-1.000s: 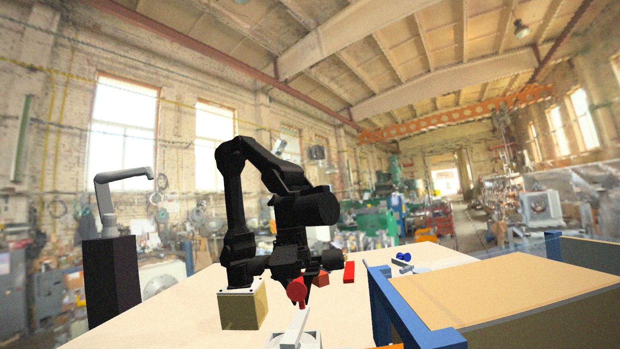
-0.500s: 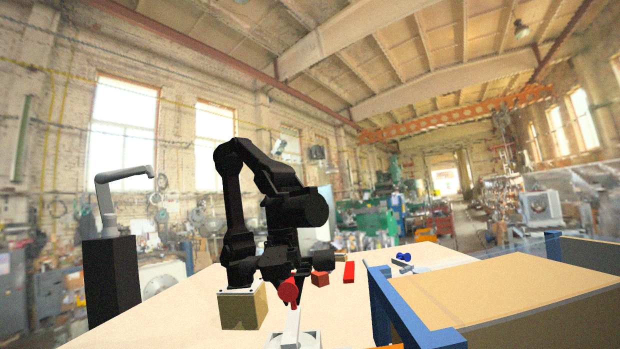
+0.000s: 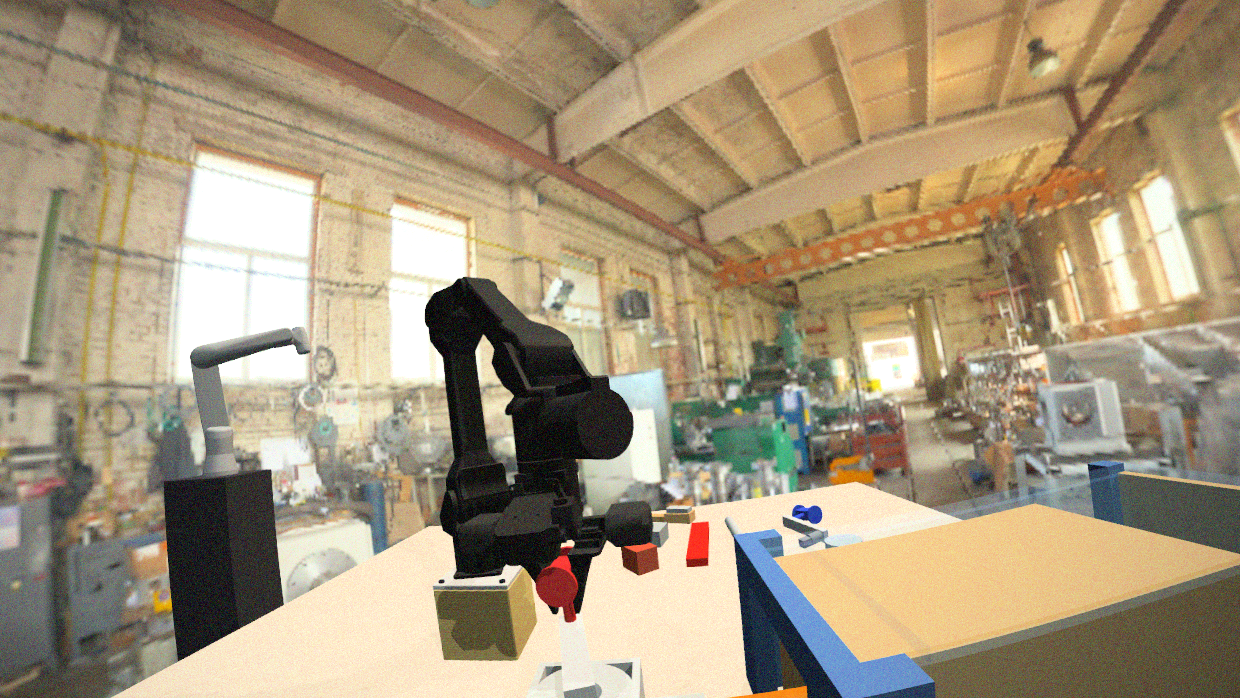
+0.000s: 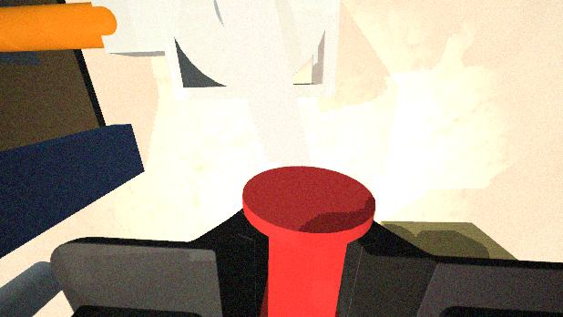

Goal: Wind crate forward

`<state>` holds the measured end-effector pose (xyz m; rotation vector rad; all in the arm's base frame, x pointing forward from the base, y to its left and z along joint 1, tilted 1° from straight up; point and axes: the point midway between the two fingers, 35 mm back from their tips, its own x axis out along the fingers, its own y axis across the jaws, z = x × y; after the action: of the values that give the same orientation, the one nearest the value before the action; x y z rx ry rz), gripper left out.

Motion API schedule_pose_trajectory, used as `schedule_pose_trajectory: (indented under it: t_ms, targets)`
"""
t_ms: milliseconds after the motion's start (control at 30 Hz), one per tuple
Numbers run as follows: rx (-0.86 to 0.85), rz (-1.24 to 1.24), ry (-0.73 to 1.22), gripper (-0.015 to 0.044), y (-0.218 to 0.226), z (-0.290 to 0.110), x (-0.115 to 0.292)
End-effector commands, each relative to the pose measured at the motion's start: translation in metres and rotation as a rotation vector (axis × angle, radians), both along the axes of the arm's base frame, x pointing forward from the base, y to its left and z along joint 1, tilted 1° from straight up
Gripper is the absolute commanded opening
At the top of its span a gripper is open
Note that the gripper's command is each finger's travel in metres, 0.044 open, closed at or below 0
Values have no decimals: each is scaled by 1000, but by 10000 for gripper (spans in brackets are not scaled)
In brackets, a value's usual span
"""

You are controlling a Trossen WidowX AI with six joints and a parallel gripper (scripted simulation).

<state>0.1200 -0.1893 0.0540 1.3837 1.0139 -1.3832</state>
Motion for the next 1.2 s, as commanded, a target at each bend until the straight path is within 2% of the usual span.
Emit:
schedule_pose_trajectory:
  t_ms: [0,1167]
  targets:
    - [10,-2,17,0,4,0,-10]
    - [9,-2,21,0,-10,0,-47]
